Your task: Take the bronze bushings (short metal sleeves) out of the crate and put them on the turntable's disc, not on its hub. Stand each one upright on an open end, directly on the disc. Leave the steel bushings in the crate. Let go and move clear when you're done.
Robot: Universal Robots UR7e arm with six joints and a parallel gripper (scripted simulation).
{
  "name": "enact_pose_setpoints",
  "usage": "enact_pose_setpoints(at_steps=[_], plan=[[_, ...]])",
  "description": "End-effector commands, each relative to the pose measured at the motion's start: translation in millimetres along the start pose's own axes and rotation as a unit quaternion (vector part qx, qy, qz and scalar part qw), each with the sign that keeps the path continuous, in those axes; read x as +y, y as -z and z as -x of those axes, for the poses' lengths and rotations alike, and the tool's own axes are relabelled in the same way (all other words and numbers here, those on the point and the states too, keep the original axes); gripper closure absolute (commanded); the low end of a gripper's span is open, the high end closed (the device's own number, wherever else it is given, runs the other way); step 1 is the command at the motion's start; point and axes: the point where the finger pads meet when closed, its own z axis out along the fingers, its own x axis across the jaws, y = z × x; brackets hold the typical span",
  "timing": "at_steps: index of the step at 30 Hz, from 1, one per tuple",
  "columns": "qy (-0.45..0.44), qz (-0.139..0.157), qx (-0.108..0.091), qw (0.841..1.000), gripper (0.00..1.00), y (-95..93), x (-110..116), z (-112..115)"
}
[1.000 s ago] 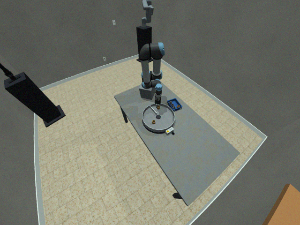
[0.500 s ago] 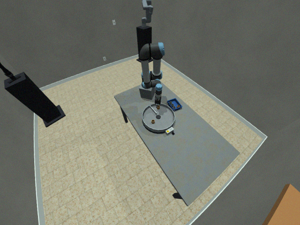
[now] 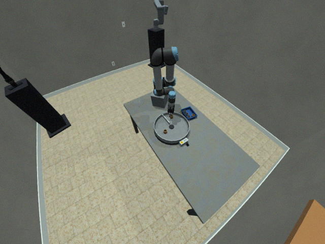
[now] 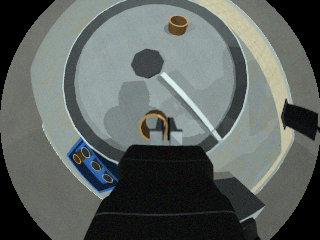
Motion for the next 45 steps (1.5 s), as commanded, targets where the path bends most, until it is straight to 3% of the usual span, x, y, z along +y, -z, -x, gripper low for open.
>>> enact_pose_setpoints(at_steps=[1, 21, 45], plan=[[0.0, -0.001, 0.0, 1.0, 1.0, -5.9, -0.3, 0.1], [0.0, -0.001, 0.0, 1.0, 1.0, -33.4, -0.3, 0.1], [0.0, -0.001, 0.0, 1.0, 1.0, -35.1, -0.3, 0.1]])
